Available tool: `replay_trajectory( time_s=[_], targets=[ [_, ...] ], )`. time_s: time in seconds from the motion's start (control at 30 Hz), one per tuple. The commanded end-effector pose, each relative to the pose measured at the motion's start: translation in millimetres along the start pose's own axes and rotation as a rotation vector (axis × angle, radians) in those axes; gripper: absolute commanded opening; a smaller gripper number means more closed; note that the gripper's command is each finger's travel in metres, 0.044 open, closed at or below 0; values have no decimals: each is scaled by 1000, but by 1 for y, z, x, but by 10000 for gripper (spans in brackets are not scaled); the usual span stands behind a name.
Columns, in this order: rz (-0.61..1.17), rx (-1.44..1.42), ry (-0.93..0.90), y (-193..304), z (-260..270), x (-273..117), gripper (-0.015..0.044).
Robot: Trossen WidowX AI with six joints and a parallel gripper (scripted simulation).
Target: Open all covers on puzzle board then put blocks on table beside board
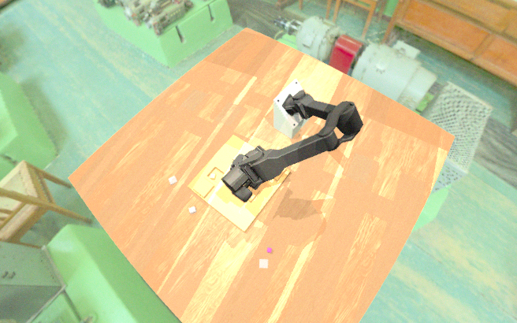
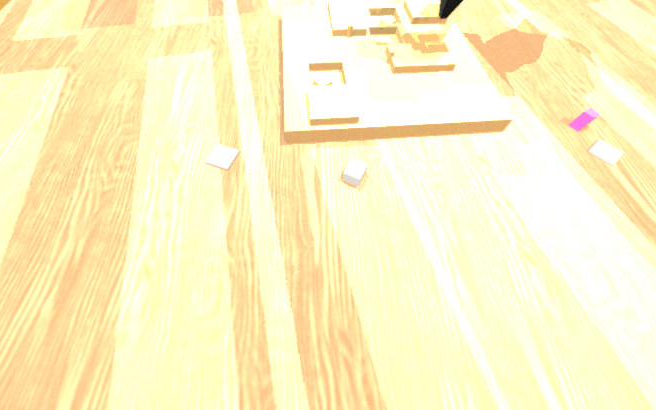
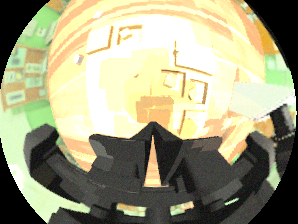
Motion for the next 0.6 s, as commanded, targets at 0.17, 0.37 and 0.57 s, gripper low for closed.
replay_trajectory(
  time_s=[0.17, 0.37, 0.57],
  targets=[
    [5, 8, 1, 0, 0, 9, 0],
    [5, 8, 1, 0, 0, 15, 0],
    [6, 8, 1, 0, 0, 21, 0]
  ],
)
Point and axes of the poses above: the point midway between the two fingers, 35 mm back from their tips, its own x axis out along the fingers, its own z axis across the jaws, y = z × x, the point moved 5 cm from there along -x, back along the fingers, and after that the axes turned 7 degrees about x, right-handed, at the moved point
